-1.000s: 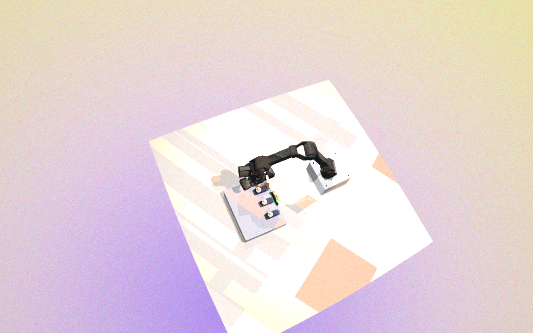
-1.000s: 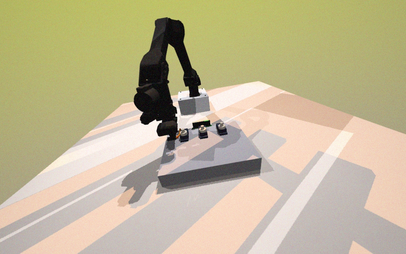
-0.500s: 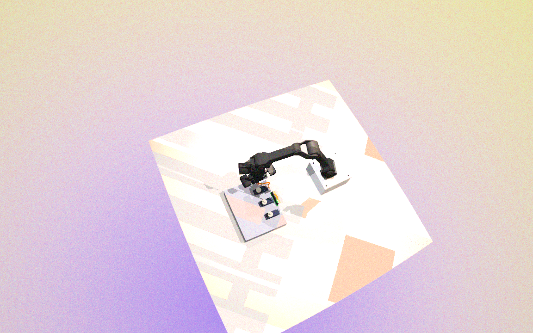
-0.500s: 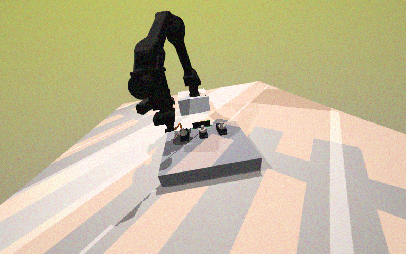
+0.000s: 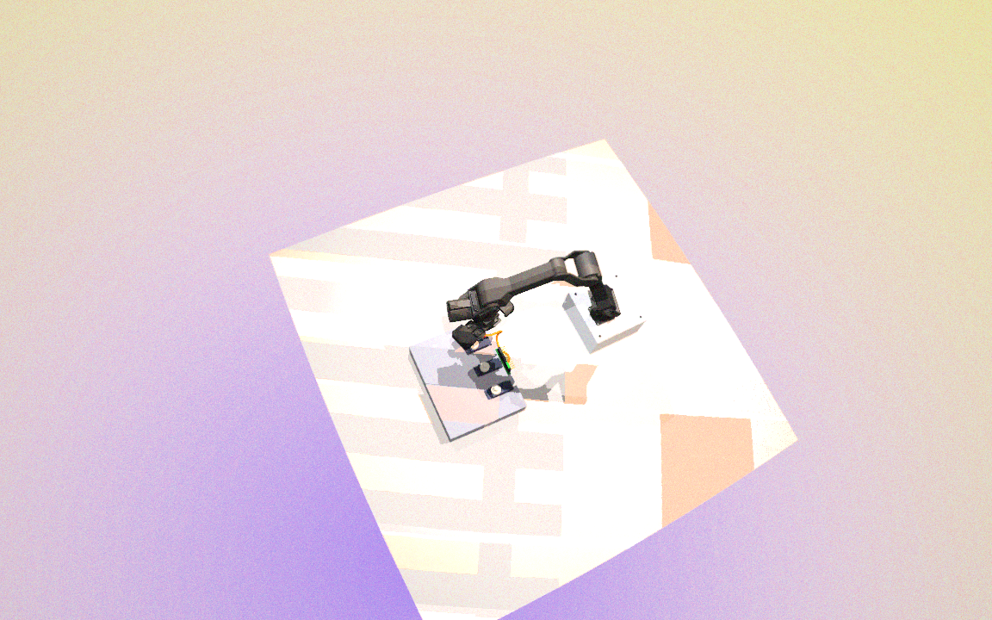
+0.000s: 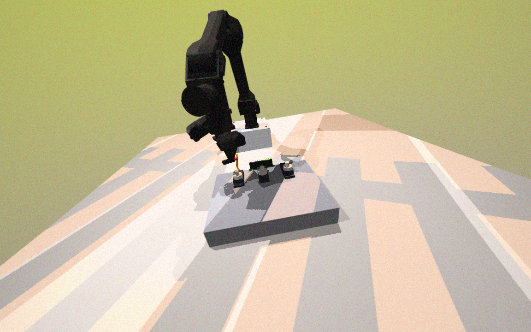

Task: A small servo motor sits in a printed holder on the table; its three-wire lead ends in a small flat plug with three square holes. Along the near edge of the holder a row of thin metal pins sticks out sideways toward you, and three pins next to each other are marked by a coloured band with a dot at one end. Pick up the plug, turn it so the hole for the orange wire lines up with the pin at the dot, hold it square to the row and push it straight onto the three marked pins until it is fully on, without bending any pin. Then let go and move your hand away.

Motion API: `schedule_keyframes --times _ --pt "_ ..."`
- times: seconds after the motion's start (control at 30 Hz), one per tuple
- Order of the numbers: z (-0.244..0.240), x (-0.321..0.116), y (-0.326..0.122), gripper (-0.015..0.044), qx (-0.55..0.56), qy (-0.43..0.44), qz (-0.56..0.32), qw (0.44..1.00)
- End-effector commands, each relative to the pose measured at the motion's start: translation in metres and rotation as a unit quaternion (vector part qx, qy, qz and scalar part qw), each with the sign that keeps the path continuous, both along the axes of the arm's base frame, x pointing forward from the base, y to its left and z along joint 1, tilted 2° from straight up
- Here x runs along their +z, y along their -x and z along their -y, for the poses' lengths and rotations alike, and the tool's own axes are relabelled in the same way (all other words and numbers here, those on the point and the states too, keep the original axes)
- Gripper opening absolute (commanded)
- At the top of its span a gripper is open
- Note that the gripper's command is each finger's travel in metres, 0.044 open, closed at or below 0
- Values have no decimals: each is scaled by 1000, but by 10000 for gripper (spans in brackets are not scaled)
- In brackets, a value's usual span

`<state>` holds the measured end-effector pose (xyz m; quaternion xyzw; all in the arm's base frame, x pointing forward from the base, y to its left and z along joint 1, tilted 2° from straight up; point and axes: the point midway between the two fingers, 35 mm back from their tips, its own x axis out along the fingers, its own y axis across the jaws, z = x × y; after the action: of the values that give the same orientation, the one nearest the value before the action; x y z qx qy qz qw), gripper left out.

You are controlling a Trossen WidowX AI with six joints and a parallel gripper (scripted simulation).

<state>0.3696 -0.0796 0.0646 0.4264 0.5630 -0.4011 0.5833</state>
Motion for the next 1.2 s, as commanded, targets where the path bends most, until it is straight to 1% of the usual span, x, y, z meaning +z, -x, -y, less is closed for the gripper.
schedule_keyframes --times 0.0,0.23,0.47,0.73,1.03,1.1,1.17 --pt "-16 4 10 0 70 3 5 998" --pt "-42 5 31 0 189 8 6 982" --pt "-65 4 54 0 305 12 7 952" --pt "-87 0 83 0 433 17 8 901" --pt "-107 -7 118 0 567 22 10 824" --pt "-109 -9 123 0 585 23 10 811" --pt "-110 -10 124 0 587 23 10 809"
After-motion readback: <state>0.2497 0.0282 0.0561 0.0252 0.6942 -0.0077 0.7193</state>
